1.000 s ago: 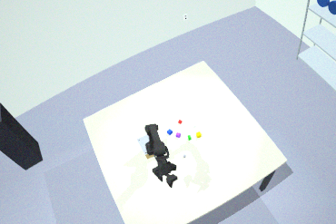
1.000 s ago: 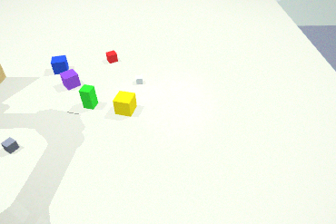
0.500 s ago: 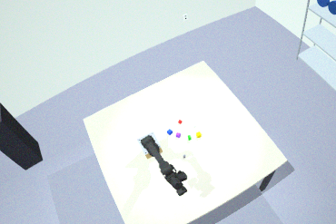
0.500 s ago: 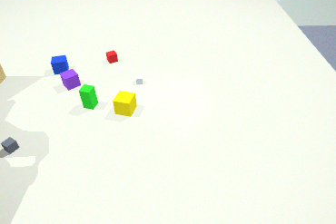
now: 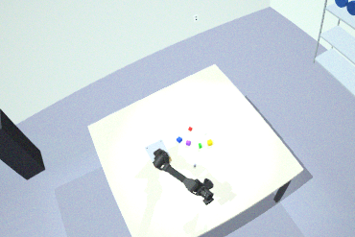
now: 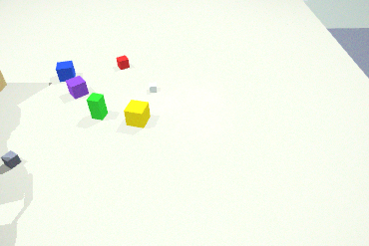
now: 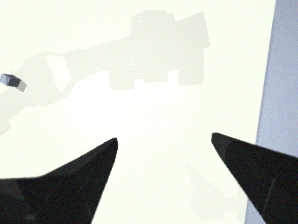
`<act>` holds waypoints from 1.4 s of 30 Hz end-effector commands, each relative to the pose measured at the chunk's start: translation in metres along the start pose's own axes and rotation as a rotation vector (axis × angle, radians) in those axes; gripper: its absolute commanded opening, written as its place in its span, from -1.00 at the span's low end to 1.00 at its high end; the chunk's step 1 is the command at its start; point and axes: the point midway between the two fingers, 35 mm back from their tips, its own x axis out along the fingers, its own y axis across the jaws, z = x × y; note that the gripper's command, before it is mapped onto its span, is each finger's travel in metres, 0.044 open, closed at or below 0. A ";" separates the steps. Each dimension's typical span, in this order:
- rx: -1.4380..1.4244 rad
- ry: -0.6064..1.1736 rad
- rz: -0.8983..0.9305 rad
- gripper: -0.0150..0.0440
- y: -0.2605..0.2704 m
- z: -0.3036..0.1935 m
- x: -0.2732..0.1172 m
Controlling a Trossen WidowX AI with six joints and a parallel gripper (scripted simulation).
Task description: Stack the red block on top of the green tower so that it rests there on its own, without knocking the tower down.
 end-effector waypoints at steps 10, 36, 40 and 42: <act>-0.010 -0.034 0.220 1.00 0.059 0.104 0.073; -0.218 0.094 0.384 1.00 0.290 0.259 0.106; -0.254 0.122 0.370 1.00 0.334 0.269 0.103; -0.272 0.134 0.359 1.00 0.356 0.272 0.102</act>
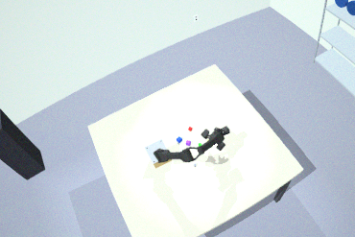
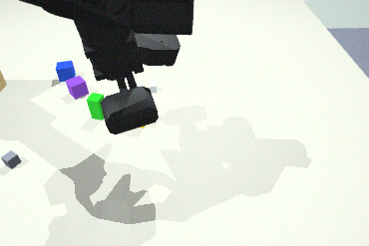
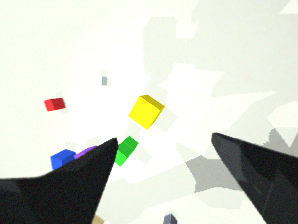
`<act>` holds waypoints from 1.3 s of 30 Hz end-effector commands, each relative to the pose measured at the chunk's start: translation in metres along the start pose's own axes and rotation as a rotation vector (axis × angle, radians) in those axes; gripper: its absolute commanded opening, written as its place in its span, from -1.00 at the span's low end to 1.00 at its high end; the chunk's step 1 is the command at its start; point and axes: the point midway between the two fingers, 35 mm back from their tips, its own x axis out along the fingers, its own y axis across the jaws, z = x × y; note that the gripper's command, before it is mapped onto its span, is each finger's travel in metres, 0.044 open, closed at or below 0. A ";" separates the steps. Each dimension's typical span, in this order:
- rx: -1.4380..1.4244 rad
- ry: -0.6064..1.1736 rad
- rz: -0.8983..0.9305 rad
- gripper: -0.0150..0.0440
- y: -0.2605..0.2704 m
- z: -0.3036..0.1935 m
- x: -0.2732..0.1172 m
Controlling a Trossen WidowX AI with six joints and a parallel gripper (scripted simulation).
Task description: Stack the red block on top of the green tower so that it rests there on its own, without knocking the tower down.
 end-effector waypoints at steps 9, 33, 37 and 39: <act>-0.092 0.098 -0.094 1.00 0.122 0.033 0.035; -0.185 0.124 -0.281 1.00 0.233 0.023 0.096; -0.185 0.125 -0.282 1.00 0.231 0.022 0.106; -0.185 0.125 -0.282 1.00 0.232 0.022 0.107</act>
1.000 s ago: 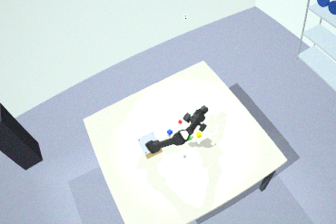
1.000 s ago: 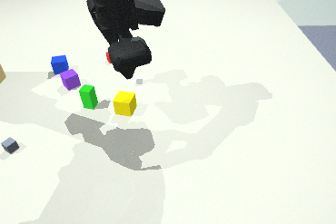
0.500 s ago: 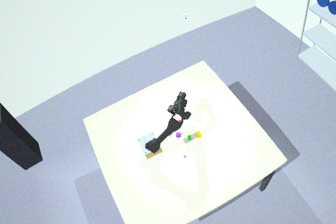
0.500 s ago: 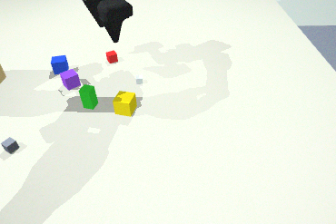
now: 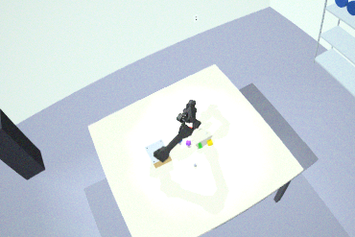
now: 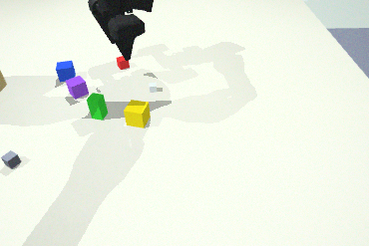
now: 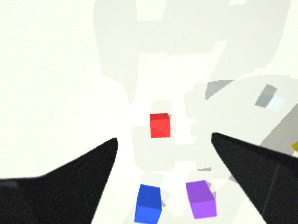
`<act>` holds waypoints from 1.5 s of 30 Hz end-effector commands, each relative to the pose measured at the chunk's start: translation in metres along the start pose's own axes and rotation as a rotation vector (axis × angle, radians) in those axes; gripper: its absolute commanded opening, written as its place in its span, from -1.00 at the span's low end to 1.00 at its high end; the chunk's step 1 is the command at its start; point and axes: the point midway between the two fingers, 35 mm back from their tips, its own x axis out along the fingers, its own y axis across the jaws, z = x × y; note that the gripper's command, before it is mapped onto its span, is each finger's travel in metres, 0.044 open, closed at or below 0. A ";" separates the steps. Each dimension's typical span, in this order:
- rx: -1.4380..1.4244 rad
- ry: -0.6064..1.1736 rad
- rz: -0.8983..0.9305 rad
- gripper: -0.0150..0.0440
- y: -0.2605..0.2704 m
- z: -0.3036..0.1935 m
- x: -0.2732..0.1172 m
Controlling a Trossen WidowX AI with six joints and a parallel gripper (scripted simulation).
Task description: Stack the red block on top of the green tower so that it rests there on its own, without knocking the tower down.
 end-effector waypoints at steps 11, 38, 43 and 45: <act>-0.011 -0.003 -0.007 1.00 0.002 0.001 0.018; -0.011 -0.002 -0.008 1.00 0.002 0.001 0.036; -0.011 -0.002 -0.008 0.73 0.002 0.001 0.035; -0.011 -0.002 -0.008 0.56 0.002 0.001 0.035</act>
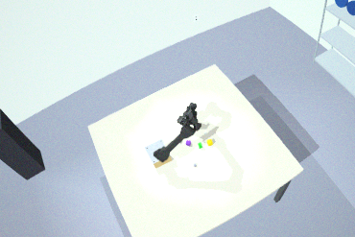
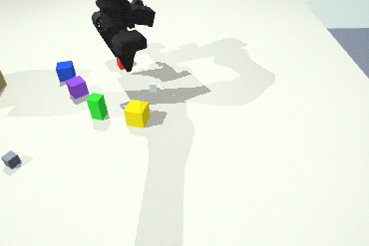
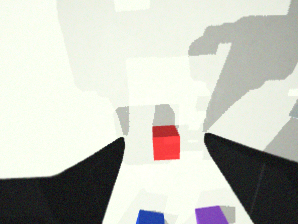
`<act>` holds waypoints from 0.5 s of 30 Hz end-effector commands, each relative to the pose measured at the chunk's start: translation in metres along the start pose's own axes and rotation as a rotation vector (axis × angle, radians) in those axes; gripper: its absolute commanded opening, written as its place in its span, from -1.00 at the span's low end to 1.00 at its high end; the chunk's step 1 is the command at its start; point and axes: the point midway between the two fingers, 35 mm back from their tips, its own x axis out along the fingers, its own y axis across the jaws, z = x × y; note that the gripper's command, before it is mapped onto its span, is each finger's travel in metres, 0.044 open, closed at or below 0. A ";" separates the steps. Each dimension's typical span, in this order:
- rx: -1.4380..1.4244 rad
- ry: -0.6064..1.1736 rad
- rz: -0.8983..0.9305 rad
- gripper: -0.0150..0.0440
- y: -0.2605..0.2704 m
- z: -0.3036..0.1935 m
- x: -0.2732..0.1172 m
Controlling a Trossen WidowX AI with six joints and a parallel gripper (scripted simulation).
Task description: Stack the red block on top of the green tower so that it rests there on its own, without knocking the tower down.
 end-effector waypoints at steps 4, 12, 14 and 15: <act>-0.005 0.000 -0.004 0.20 0.000 0.000 0.000; -0.005 0.000 -0.004 -0.31 0.000 0.000 0.000; -0.005 0.000 -0.004 -0.36 0.000 0.000 0.000; -0.005 0.000 -0.004 -0.38 0.000 0.000 0.000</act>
